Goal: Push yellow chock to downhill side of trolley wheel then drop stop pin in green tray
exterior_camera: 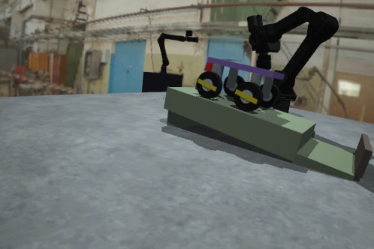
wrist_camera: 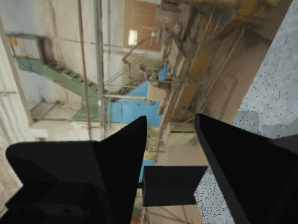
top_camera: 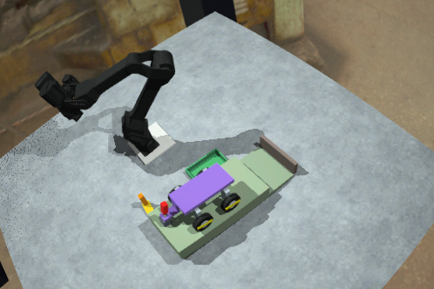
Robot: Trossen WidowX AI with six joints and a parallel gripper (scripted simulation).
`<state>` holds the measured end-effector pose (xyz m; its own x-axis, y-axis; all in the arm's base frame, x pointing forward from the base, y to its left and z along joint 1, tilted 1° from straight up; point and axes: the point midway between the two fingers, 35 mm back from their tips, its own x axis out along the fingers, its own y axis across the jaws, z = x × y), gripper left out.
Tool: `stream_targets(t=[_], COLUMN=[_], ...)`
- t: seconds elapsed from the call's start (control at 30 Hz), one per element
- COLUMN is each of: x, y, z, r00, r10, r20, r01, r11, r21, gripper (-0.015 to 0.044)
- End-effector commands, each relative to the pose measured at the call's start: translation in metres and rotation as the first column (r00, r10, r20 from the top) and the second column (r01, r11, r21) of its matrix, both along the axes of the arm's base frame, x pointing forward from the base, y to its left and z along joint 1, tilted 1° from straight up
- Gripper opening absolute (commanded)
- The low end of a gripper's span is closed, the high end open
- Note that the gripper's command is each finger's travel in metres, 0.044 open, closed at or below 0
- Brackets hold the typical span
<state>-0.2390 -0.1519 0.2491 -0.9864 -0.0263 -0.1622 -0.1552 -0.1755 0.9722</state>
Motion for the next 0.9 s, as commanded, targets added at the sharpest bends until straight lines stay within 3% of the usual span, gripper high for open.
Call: stream_targets(t=[0.0, 0.2, 0.47, 0.67, 0.87], x=[0.011, 0.039, 0.085, 0.124, 0.167], y=[-0.026, -0.064, -0.104, -0.125, -0.137], z=[-0.004, -0.015, -0.030, -0.042, -0.053], r00=[0.988, 0.917, 0.741, 0.572, 0.395], r10=[0.145, 0.373, 0.597, 0.689, 0.711], r20=[0.044, 0.142, 0.307, 0.445, 0.582], r01=[-0.151, -0.390, -0.546, -0.485, -0.268], r11=[0.966, 0.760, 0.270, -0.153, -0.517], r21=[0.209, 0.520, 0.793, 0.861, 0.813], gripper=[0.0190, 0.0190, 0.0190, 0.0190, 0.0190])
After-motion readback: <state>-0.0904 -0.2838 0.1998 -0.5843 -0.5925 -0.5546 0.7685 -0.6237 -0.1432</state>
